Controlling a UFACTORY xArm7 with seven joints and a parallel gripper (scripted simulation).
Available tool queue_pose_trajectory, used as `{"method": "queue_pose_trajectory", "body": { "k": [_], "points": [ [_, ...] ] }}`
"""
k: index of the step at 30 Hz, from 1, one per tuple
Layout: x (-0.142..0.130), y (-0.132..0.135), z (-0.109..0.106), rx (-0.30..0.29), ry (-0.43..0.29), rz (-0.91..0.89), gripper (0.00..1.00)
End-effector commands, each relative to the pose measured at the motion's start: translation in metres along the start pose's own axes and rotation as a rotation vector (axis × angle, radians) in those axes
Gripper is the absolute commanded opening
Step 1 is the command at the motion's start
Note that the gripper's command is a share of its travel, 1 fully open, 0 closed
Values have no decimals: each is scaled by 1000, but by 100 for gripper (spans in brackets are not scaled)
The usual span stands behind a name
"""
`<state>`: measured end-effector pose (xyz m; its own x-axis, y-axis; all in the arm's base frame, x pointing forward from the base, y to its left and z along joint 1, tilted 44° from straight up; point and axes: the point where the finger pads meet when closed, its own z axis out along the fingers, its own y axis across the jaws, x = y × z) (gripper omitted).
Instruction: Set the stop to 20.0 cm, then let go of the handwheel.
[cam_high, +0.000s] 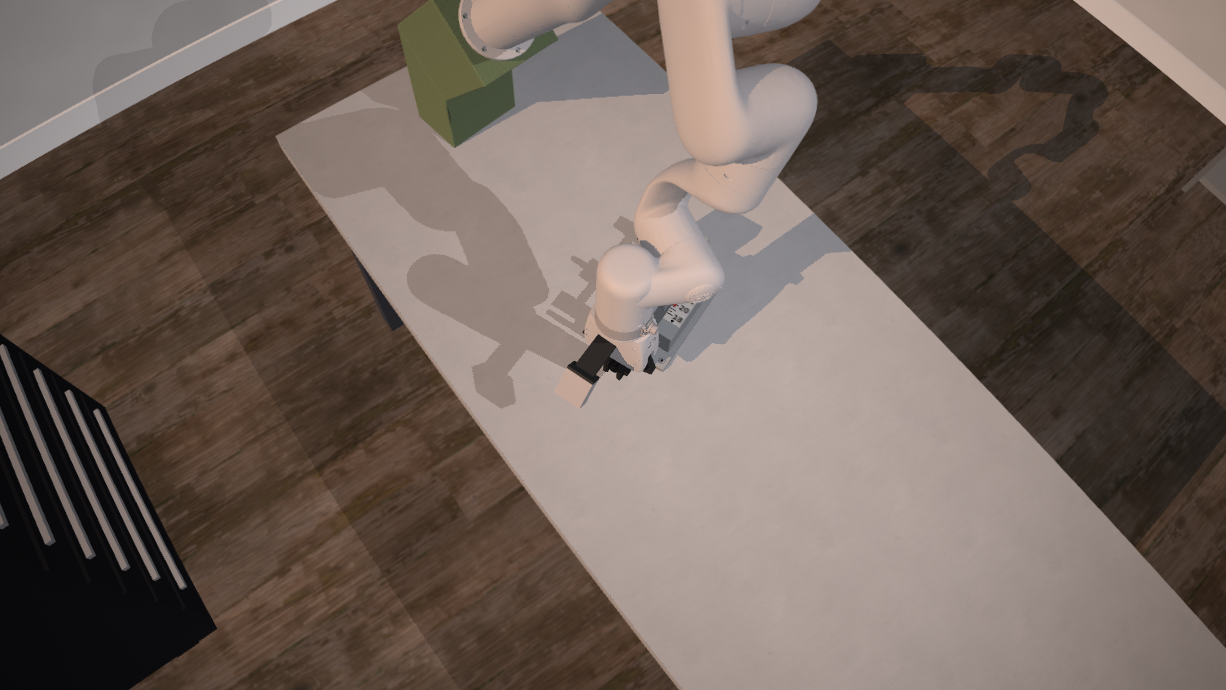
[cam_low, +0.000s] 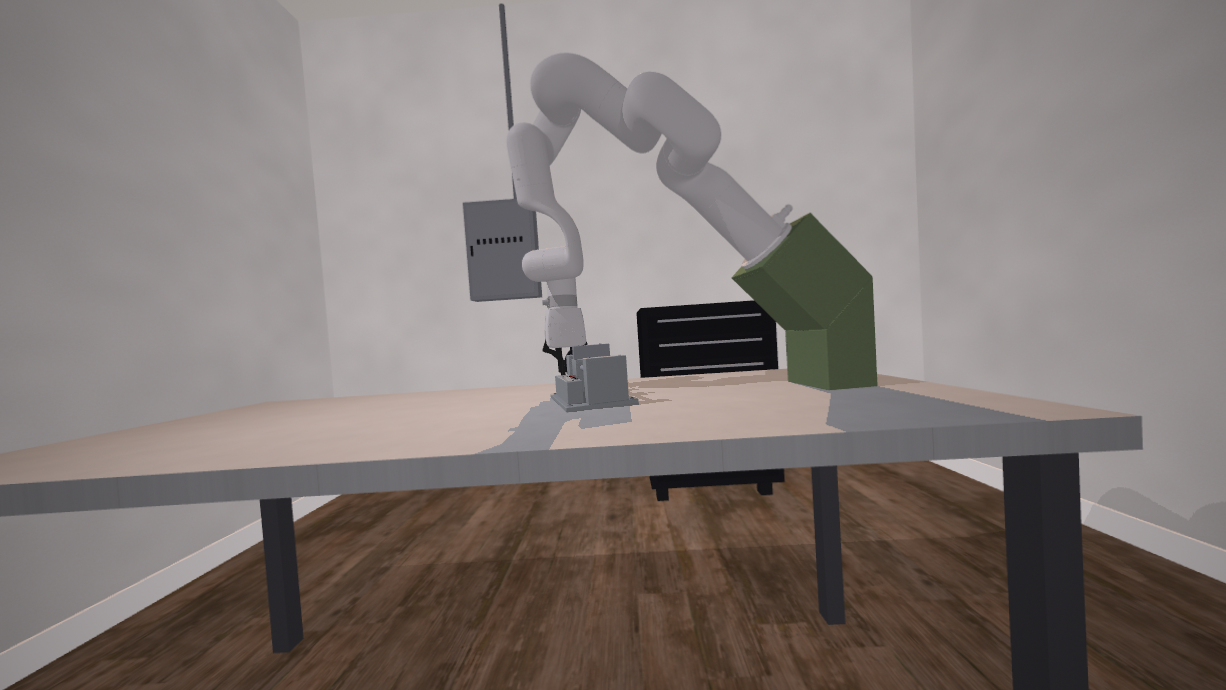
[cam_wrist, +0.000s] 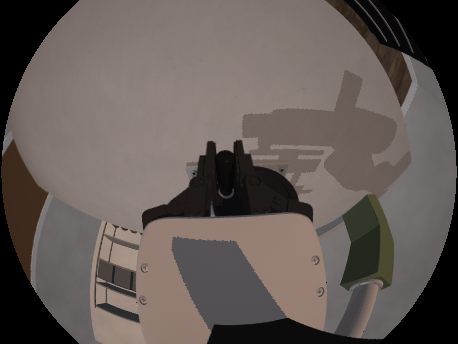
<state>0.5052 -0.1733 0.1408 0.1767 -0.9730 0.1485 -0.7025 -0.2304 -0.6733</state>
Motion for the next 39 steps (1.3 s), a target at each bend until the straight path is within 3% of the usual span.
{"method": "queue_pose_trajectory", "body": {
  "k": [1,24,39],
  "points": [
    [1,-1,-6,-1,1,1,6],
    [1,15,-39,-1,1,1,6],
    [1,32,-43,-1,1,1,6]
  ]
}}
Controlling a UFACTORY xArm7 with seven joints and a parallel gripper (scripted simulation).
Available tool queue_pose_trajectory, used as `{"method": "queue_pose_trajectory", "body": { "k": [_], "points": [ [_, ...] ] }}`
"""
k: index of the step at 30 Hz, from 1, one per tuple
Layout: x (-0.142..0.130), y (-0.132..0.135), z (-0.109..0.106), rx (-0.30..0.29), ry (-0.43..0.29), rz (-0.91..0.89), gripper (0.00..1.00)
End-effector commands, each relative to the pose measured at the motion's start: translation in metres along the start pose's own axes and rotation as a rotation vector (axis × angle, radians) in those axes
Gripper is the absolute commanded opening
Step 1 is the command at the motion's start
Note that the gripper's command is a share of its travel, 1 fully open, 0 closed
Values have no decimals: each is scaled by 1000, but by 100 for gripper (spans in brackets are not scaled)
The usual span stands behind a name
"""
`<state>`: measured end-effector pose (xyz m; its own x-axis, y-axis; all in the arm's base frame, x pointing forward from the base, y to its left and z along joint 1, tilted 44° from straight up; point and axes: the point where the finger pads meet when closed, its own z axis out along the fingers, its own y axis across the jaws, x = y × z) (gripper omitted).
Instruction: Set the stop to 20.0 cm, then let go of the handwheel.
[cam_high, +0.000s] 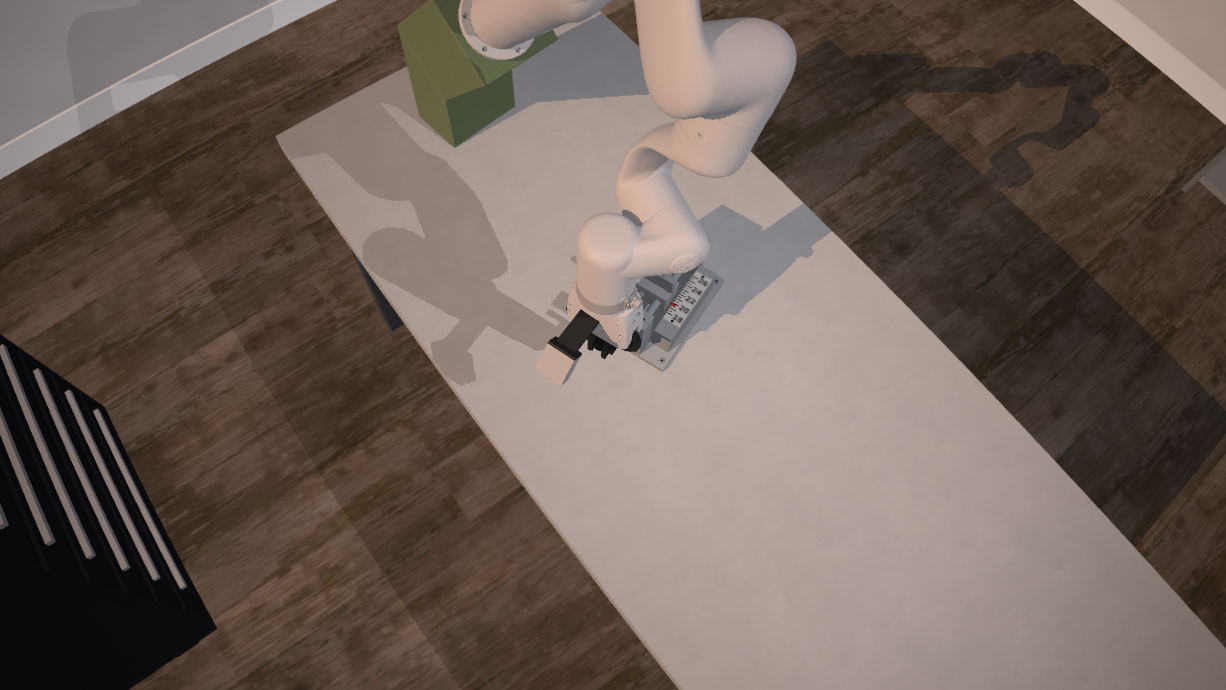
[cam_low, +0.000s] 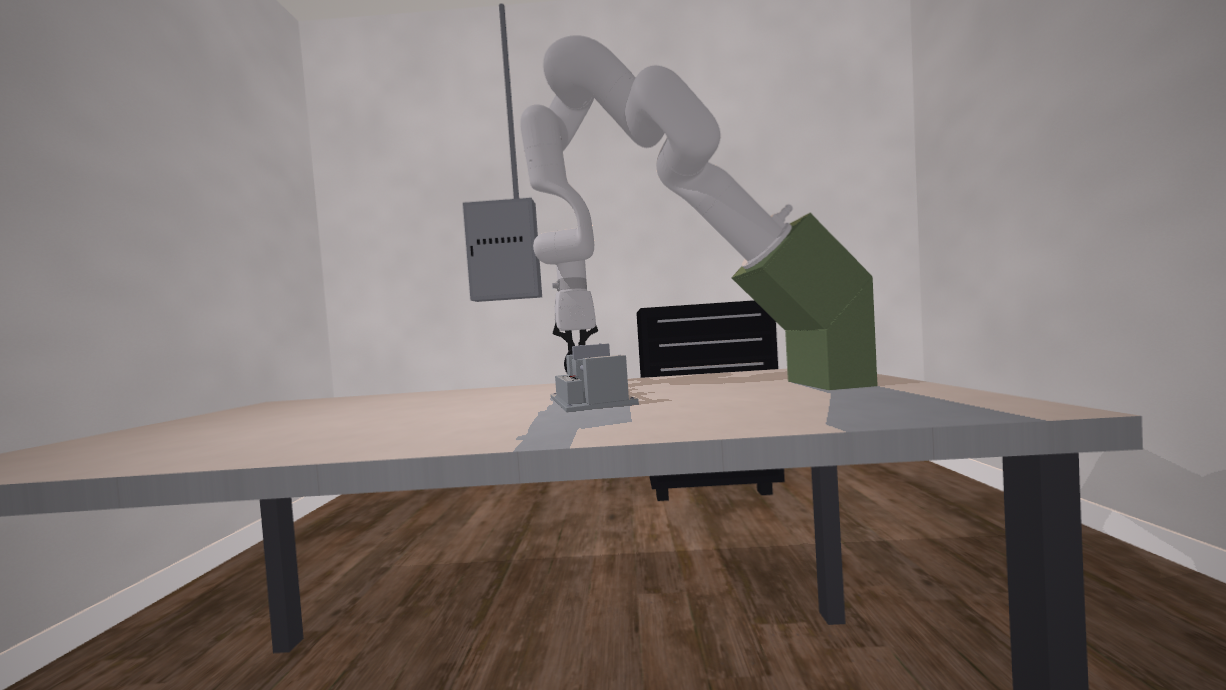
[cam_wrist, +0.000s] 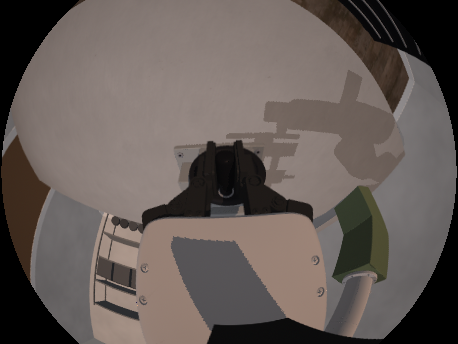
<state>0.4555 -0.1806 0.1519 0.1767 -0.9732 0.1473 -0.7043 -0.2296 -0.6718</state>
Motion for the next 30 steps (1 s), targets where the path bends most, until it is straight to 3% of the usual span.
{"method": "queue_pose_trajectory", "body": {
  "k": [1,30],
  "points": [
    [1,4,-1,2,2,0,6],
    [1,22,6,2,2,0,6]
  ]
}}
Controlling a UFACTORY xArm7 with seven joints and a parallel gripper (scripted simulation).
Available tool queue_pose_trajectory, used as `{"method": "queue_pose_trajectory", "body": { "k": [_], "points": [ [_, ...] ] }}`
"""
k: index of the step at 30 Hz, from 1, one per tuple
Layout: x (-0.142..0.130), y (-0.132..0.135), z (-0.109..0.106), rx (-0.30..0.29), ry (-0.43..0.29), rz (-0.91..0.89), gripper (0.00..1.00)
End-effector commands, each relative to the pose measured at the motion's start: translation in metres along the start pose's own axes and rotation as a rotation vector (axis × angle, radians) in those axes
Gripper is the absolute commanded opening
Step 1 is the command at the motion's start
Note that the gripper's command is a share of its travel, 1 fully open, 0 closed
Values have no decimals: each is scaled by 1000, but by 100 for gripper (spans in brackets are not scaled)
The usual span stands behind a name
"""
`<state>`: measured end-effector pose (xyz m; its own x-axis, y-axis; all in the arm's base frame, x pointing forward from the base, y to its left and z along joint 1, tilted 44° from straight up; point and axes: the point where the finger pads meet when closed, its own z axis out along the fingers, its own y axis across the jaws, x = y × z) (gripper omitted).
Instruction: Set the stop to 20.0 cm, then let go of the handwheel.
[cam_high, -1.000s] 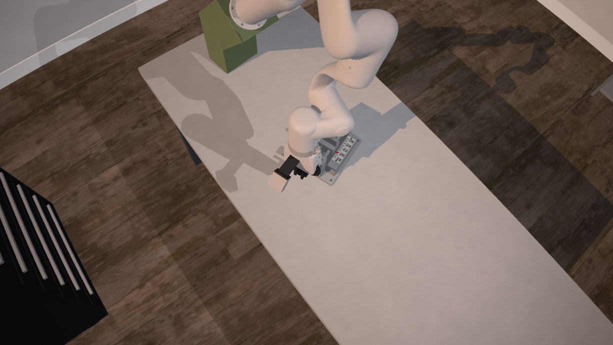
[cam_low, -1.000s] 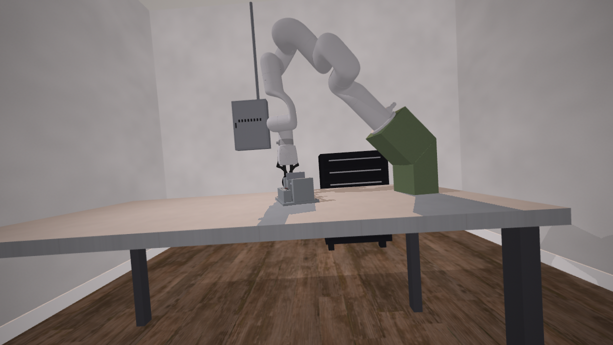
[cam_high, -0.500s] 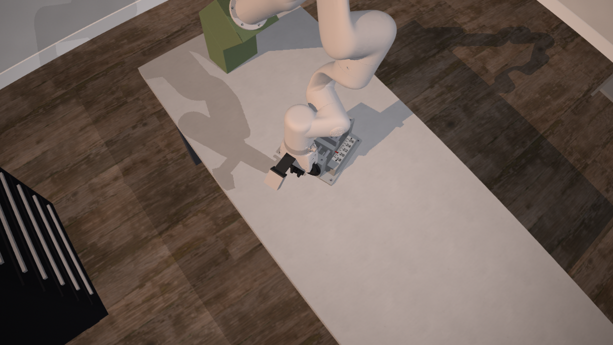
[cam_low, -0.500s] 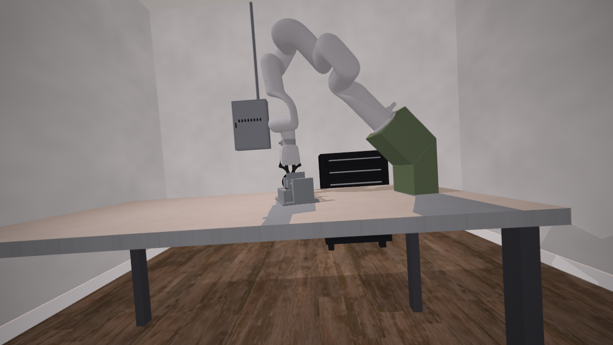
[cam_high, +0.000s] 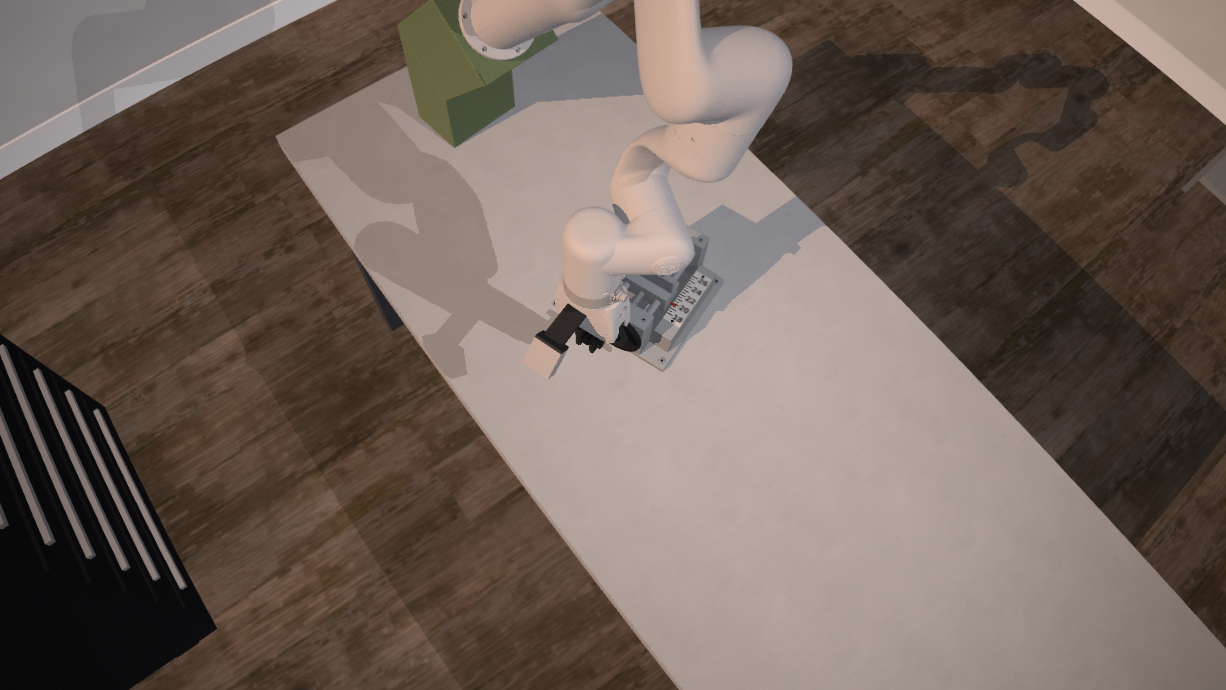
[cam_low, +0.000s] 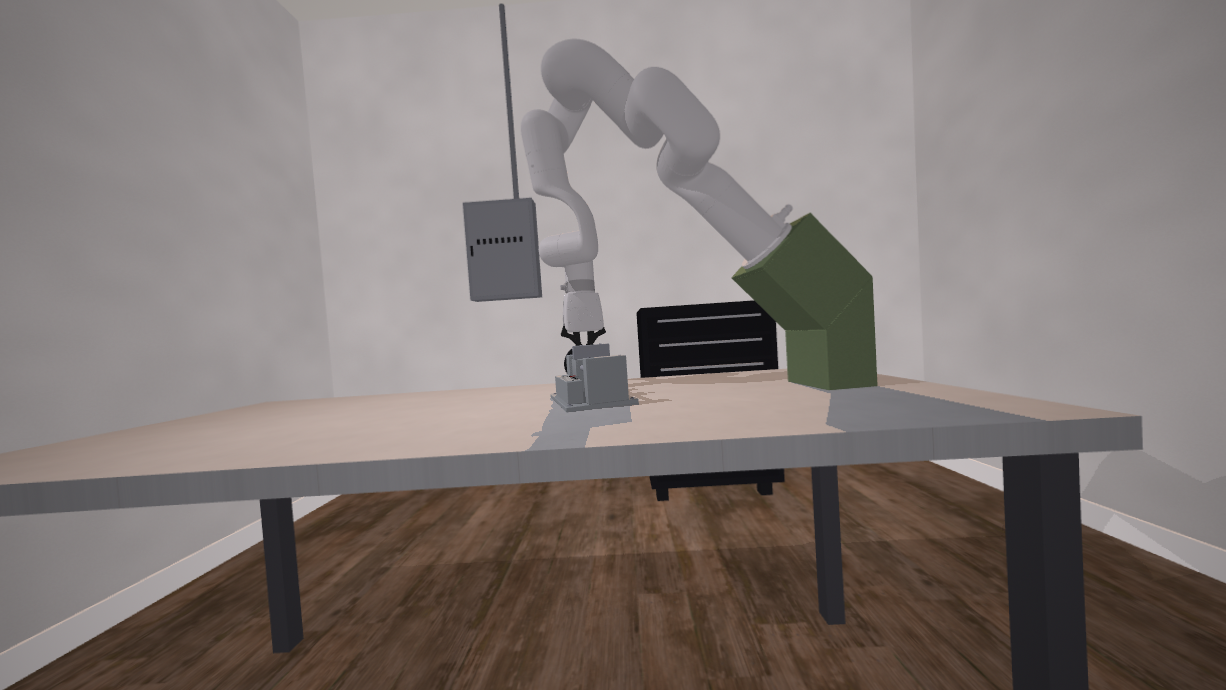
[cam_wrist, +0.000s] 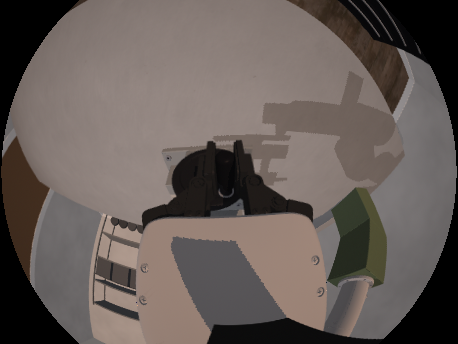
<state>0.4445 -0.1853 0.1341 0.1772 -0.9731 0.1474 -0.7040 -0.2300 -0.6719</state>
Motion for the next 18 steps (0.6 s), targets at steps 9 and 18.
{"method": "queue_pose_trajectory", "body": {
  "k": [9,18],
  "points": [
    [1,5,4,1,2,1,6],
    [1,9,9,1,2,1,6]
  ]
}}
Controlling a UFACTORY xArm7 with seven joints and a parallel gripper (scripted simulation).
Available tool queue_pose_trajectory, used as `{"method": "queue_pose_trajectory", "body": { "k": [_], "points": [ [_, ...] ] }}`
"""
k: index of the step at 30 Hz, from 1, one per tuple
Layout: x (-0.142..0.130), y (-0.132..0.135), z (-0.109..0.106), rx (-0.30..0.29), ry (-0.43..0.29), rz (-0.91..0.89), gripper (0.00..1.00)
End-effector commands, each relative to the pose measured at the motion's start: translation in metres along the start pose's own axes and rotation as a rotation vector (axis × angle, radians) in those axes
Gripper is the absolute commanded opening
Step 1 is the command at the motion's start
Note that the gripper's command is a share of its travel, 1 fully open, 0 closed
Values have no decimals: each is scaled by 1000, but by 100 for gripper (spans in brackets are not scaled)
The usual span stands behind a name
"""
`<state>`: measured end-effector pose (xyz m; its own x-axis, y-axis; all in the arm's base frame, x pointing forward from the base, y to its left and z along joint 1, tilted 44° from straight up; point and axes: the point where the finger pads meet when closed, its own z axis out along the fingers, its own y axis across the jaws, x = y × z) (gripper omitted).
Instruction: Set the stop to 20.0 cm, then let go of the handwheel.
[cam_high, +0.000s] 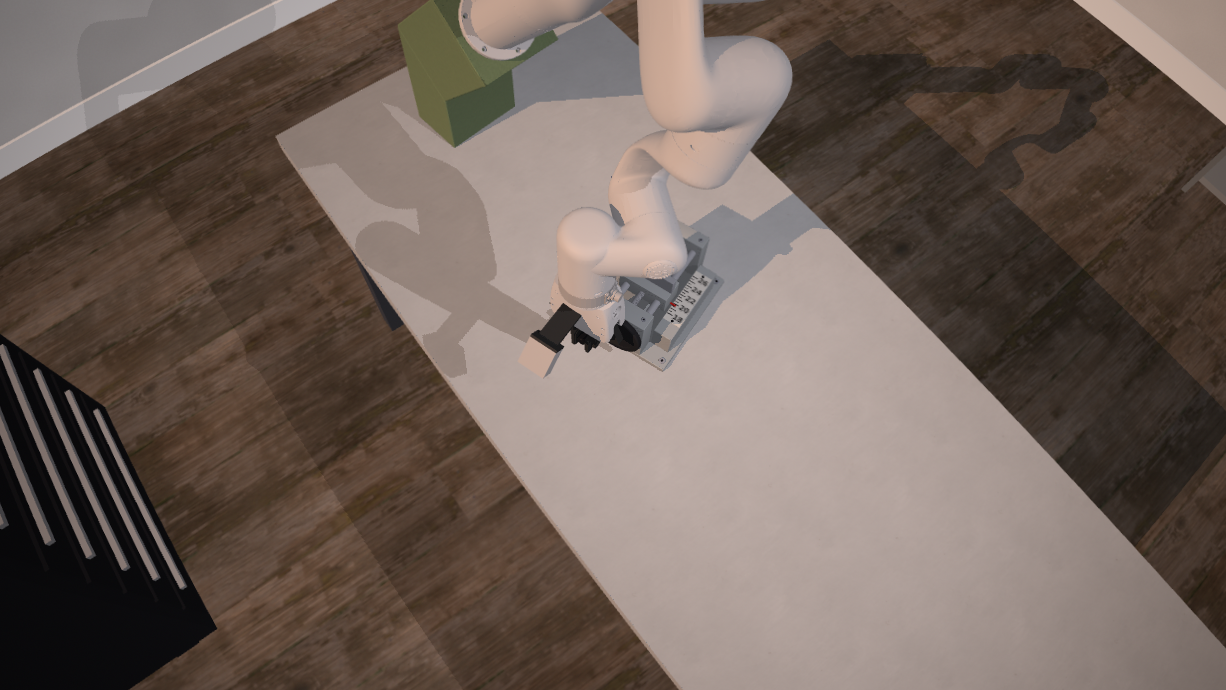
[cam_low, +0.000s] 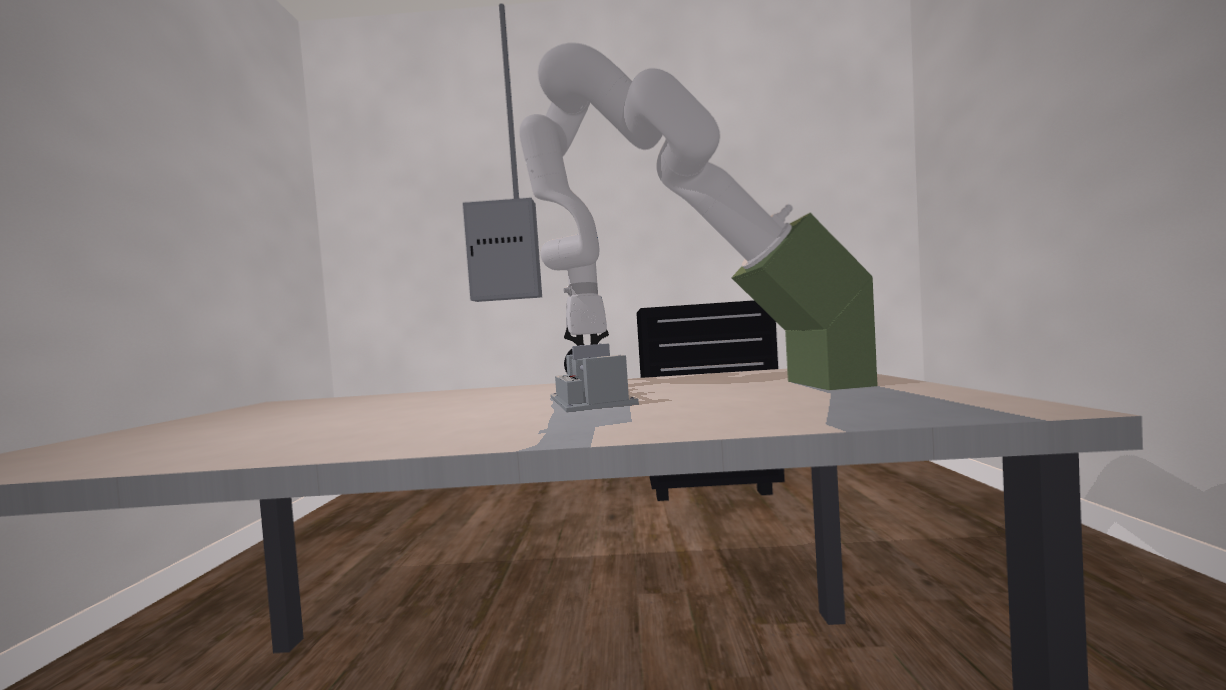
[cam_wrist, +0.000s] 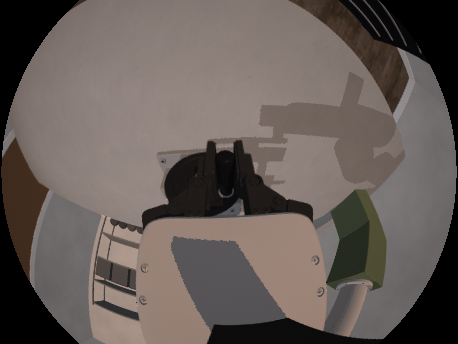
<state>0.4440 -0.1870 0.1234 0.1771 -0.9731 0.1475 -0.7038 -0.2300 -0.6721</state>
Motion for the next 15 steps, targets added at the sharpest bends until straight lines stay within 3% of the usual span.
{"method": "queue_pose_trajectory", "body": {
  "k": [1,15],
  "points": [
    [1,1,2,1,2,1,6],
    [1,5,9,1,2,1,6]
  ]
}}
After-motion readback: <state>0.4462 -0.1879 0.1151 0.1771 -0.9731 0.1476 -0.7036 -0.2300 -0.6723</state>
